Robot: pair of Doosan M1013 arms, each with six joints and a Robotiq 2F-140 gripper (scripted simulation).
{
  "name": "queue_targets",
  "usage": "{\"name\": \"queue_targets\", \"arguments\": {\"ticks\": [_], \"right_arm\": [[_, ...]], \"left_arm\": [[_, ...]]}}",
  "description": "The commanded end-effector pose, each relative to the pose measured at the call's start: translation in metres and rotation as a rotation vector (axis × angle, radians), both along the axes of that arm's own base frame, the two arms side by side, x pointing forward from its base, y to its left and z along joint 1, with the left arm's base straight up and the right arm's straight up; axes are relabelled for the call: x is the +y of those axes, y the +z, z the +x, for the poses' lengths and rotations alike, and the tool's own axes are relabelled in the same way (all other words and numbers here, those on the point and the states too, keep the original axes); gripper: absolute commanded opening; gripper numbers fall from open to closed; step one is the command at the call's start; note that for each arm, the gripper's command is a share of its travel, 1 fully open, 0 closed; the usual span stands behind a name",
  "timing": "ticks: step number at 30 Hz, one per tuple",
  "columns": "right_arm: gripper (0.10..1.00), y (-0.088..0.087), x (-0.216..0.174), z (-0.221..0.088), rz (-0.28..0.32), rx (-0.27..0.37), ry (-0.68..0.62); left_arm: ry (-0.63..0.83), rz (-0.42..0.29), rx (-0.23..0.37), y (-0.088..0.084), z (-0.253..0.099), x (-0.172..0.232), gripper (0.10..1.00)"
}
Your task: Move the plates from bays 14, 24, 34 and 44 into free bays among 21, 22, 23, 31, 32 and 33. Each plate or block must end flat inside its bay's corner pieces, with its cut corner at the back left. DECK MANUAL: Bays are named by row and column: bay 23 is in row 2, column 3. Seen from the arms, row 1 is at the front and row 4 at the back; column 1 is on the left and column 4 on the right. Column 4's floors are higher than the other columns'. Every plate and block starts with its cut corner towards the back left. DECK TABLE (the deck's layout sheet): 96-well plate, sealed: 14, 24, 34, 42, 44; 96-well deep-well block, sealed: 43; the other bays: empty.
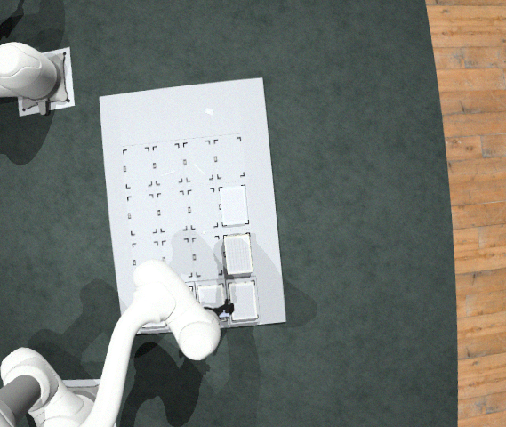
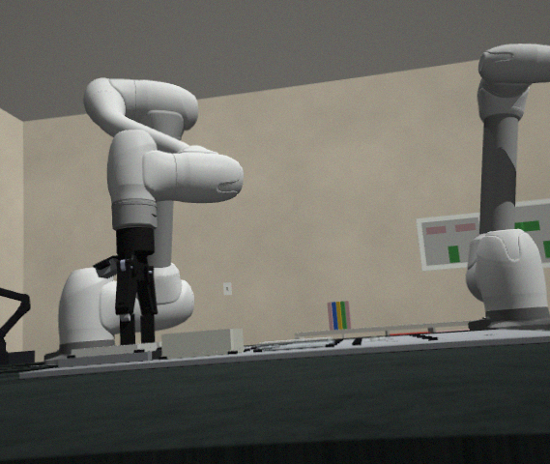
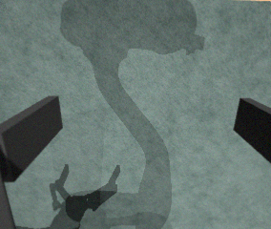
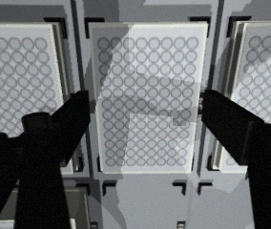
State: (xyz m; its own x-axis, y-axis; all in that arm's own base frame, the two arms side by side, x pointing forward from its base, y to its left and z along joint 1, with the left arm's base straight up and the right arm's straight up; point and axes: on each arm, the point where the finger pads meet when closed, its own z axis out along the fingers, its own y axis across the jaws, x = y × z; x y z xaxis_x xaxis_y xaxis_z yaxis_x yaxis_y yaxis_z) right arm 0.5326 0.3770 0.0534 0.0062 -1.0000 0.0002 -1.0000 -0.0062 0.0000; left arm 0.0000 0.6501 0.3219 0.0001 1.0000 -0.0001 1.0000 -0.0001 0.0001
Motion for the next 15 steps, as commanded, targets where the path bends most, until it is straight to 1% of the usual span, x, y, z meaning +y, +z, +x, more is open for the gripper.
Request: {"name": "queue_targets", "arguments": {"ticks": [1, 15], "right_arm": [[0.681, 0.0008, 0.0003, 0.0003, 0.001, -0.001, 0.000], [0.629, 0.0008, 0.0003, 0.0003, 0.001, -0.001, 0.000]], "left_arm": [[0.000, 0.002, 0.000, 0.0010, -0.0001, 0.0002, 1.000], [0.000, 0.002, 0.000, 0.0010, -0.0001, 0.0002, 1.000]]}}
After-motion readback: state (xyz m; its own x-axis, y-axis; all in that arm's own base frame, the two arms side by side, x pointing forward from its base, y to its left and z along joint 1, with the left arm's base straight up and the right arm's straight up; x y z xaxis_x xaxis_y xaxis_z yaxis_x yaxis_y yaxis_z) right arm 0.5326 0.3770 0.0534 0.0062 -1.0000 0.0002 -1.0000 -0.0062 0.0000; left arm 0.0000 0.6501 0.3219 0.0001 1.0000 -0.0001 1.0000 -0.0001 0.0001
